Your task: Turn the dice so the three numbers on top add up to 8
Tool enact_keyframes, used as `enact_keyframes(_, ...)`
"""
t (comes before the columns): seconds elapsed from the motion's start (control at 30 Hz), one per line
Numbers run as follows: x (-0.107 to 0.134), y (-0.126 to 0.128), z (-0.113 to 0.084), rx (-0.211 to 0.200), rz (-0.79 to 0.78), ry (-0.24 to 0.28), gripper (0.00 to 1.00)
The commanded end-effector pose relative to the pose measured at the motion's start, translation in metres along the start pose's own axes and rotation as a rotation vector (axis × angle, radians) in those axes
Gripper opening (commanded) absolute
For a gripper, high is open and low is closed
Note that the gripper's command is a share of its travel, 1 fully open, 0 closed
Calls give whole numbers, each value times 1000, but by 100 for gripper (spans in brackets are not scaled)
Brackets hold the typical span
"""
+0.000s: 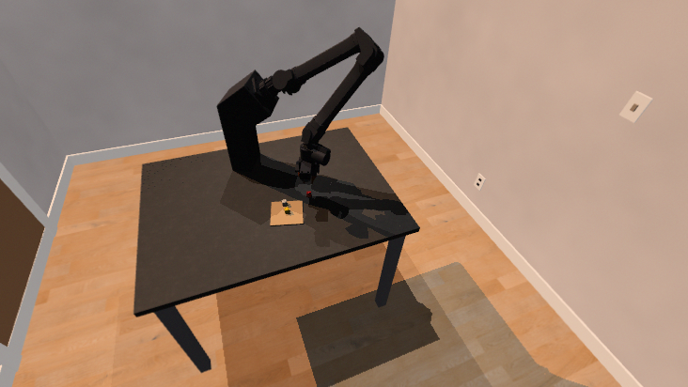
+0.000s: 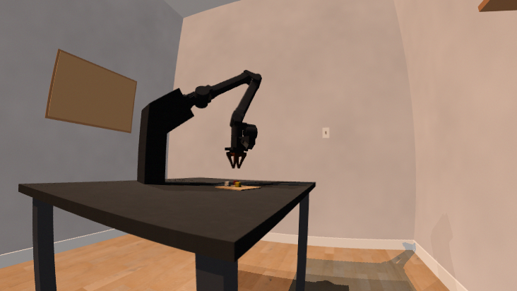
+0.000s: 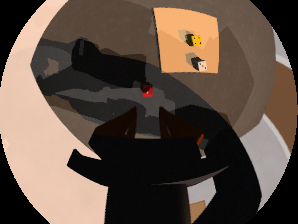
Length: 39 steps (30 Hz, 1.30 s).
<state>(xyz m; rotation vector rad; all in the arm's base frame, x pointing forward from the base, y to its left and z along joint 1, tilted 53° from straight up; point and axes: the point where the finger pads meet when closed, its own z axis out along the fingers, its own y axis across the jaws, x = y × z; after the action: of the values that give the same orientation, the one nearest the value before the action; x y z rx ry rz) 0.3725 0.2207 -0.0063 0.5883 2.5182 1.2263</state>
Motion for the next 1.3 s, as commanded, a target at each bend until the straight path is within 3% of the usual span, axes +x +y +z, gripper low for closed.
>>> enact_keyframes(0.0, -1, -2, -4, 1, 15, -9, 34)
enact_keyframes(0.73, -1, -2, -4, 2, 12, -8, 34)
enact_keyframes(1.27, 1, 2, 10, -2, 4, 0, 34)
